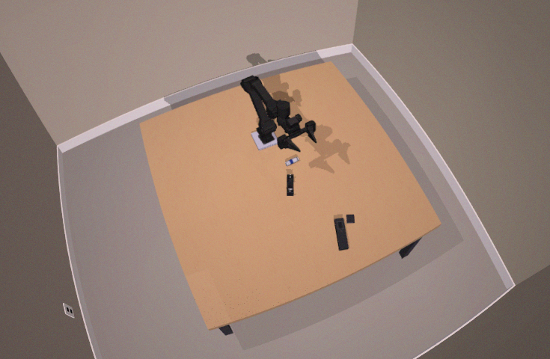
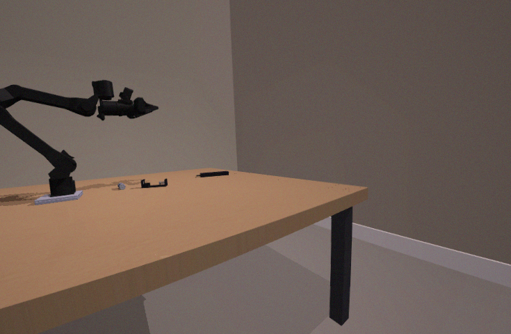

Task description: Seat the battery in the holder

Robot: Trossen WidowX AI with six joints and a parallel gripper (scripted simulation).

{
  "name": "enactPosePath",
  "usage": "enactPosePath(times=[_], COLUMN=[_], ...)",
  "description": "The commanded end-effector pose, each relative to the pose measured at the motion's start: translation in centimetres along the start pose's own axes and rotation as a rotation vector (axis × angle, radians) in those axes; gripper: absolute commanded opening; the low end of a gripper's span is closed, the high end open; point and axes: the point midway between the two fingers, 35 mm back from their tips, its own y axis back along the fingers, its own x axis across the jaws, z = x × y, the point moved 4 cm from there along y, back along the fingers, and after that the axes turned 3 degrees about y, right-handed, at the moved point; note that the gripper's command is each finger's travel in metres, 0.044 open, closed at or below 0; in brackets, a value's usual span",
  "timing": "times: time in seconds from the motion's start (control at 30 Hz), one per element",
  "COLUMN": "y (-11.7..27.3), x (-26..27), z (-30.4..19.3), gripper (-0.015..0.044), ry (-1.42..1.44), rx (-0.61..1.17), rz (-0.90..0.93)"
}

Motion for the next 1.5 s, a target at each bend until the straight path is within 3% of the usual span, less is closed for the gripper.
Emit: enactPosePath(times=[0.0, 0.17, 0.37, 0.6, 0.67, 0.73, 1.47], y=[-0.1, -0.9, 2.0, 7.4, 9.1, 9.8, 9.7], x=[0.0, 1.4, 3.2, 4.0, 4.1, 4.1, 4.1], z=[-0.3, -7.4, -15.7, -20.1, -20.7, -20.8, -22.4], gripper=[0.0374, 0.0242, 0.0238, 0.0238, 0.0238, 0.0238, 0.0238], ry=[-0.016, -0.433, -0.914, -1.163, -1.19, -1.195, -1.195], rx=[0.015, 0.413, 0.922, 1.23, 1.271, 1.28, 1.28], rz=[0.002, -0.039, -0.381, -0.962, -1.162, -1.247, -1.247])
